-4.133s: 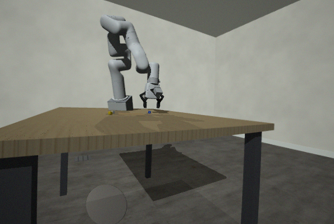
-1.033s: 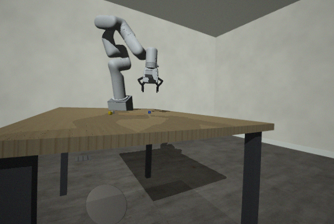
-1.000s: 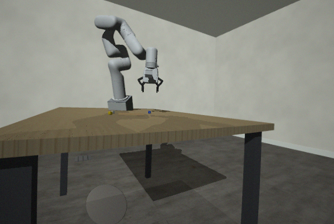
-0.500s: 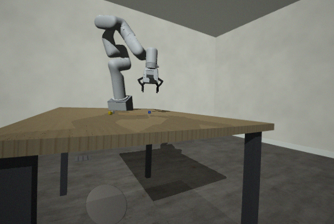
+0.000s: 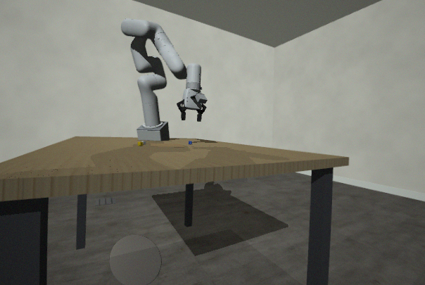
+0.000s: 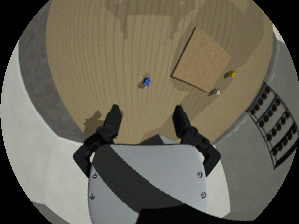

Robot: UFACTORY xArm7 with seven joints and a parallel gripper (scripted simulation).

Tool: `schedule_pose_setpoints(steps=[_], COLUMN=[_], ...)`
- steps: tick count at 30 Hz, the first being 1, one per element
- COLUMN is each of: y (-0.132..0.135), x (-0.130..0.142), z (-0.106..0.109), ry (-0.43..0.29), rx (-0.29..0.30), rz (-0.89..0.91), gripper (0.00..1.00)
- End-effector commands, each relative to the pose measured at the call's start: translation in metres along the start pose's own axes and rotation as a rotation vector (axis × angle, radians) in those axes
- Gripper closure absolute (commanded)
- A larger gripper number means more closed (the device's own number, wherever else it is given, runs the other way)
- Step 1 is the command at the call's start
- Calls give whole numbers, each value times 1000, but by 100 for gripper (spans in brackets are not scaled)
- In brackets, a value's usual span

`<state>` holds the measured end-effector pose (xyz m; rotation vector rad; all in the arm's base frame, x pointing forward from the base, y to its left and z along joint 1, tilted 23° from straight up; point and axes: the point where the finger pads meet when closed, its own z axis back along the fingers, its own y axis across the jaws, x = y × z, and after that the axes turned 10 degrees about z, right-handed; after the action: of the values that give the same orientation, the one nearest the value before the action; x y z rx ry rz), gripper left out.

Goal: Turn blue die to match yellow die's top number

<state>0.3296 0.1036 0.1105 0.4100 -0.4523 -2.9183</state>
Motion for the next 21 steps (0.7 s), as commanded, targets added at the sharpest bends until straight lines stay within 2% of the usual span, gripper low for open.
schedule_pose_setpoints(steps=[1,4,5,10,19,21], y=[-1,-1,-2,-3,-5,-5], x=[-2,-2,-3,-3,-3,-3], z=[-5,-6,-9,-13,-25,-25], ry=[-1,0,0,1,2,2], rx=[-11,-11,-11,-11,-12,-12], rz=[174,200,302,402,735,735], gripper=[0,0,0,0,0,0])
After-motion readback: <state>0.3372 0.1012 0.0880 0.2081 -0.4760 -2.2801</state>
